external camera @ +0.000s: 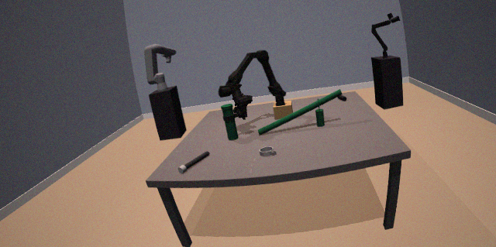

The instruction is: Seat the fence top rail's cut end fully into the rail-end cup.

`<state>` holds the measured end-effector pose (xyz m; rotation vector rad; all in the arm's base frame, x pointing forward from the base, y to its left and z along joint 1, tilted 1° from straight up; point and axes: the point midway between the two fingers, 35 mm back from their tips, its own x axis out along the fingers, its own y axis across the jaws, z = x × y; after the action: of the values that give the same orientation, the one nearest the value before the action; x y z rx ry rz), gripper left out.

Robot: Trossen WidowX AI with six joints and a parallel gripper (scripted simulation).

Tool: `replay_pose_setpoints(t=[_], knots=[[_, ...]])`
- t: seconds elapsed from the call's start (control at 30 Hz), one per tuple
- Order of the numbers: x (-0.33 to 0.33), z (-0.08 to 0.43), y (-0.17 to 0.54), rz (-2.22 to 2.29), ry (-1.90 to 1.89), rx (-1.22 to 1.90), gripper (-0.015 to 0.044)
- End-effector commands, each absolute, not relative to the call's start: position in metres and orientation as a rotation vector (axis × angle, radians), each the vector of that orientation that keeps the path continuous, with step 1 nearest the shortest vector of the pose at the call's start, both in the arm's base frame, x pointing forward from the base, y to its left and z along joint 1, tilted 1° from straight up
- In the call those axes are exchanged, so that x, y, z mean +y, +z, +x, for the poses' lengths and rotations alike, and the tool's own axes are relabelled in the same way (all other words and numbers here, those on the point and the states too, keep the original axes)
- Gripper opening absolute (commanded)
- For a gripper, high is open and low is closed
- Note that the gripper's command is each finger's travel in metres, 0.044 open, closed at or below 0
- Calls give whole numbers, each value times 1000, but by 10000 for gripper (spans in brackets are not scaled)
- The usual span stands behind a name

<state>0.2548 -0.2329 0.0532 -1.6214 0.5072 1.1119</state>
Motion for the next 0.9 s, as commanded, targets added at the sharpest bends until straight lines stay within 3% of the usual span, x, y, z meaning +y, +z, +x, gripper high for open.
replay_pose_setpoints(t=[0.0, 0.1, 0.23, 0.87], knots=[[-233, 255, 52, -1620, 1113, 513, 125], [-233, 255, 52, -1620, 1113, 513, 105], [-232, 257, 52, -1608, 1094, 533, 0], [-228, 272, 53, -1531, 968, 651, 0]])
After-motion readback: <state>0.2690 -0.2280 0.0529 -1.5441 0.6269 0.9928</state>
